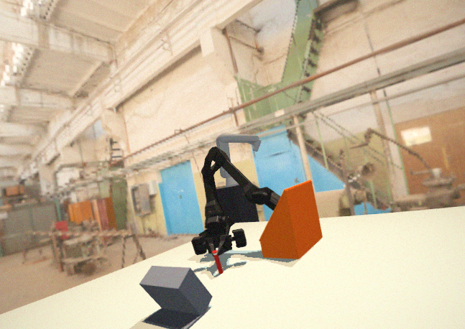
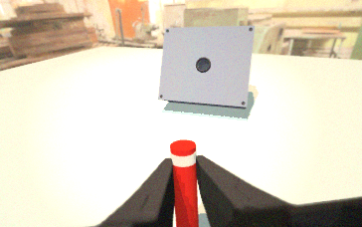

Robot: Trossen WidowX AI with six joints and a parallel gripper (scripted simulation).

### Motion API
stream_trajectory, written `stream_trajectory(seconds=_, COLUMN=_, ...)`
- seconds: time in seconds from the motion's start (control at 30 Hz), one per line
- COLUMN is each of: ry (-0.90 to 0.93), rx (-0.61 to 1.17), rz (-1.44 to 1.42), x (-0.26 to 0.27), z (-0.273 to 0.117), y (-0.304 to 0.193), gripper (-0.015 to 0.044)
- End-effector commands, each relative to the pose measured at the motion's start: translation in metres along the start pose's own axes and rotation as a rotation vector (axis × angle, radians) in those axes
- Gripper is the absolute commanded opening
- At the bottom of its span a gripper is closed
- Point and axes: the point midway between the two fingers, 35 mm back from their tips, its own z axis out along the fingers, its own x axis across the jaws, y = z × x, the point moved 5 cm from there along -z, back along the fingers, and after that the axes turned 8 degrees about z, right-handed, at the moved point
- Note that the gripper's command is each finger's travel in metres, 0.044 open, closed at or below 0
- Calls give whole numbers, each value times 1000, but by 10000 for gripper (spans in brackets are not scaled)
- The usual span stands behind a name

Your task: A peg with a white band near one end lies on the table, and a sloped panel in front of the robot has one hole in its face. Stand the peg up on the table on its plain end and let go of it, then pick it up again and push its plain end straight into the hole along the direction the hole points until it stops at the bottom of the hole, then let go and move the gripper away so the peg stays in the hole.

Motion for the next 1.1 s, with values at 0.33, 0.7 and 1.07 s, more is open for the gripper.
stream_trajectory(seconds=0.33, ry=1, rx=-6, rz=7, x=0, z=-3, y=-3, gripper=51)
stream_trajectory(seconds=0.7, ry=0, rx=-19, rz=11, x=0, z=-4, y=-5, gripper=51)
stream_trajectory(seconds=1.07, ry=0, rx=-34, rz=14, x=0, z=-6, y=-6, gripper=51)
